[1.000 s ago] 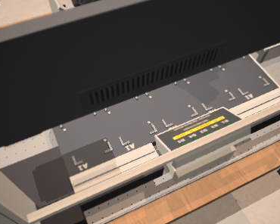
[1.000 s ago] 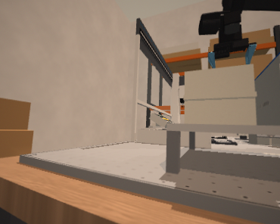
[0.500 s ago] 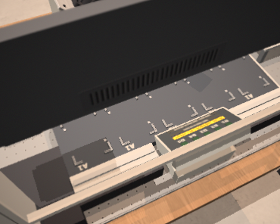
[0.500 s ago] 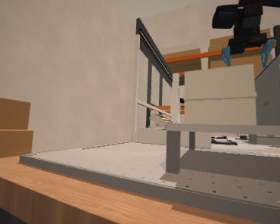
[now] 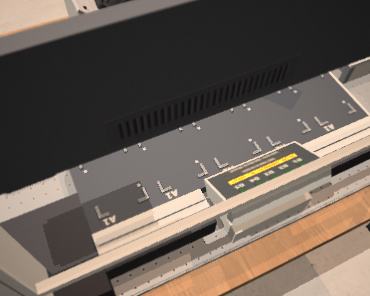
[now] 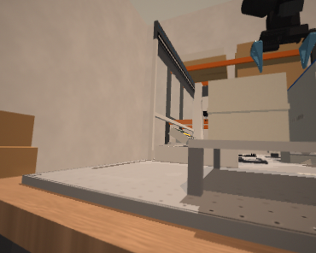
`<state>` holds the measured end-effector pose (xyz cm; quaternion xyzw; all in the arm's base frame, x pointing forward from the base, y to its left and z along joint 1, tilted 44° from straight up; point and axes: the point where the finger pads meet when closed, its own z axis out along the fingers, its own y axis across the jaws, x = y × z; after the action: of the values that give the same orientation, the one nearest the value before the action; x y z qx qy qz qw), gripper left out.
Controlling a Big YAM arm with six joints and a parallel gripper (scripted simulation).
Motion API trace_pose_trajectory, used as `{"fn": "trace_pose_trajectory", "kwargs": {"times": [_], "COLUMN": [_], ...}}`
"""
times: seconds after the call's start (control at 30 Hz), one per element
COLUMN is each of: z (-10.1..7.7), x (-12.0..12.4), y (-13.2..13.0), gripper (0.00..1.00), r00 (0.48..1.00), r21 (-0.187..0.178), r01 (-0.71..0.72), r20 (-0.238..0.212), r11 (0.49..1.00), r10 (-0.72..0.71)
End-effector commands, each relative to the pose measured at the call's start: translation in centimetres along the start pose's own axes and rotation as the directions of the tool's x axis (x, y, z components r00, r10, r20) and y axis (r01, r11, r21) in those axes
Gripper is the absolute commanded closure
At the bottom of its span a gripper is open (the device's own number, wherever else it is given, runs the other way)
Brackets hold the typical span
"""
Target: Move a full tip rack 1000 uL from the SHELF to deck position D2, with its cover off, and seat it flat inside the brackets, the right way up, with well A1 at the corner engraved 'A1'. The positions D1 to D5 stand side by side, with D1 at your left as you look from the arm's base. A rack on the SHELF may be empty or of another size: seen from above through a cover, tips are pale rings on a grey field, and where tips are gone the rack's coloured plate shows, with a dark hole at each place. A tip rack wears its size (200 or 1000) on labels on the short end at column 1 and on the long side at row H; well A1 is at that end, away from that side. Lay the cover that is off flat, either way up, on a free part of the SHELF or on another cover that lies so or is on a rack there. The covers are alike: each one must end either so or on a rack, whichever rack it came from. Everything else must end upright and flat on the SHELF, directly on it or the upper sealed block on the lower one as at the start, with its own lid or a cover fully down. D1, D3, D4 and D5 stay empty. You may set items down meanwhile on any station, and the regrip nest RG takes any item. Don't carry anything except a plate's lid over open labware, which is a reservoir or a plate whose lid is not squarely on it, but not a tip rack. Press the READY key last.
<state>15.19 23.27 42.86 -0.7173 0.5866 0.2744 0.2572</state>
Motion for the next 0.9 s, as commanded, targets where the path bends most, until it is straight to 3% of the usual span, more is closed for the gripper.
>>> {"fn": "trace_pose_trajectory", "kwargs": {"times": [0.0,0.7,0.87], "z": [-1.0,-1.2,-1.2], "x": [-3.0,-12.5,-13.8], "y": [-0.5,-0.5,-0.4], "gripper": [0.00,0.00,0.00], "r00": [0.999,0.999,0.999], "r21": [0.024,0.018,0.011], "r01": [-0.018,-0.025,-0.031], "r20": [0.028,0.039,0.032], "r11": [1.000,1.000,0.999], "r10": [0.017,0.024,0.031]}}
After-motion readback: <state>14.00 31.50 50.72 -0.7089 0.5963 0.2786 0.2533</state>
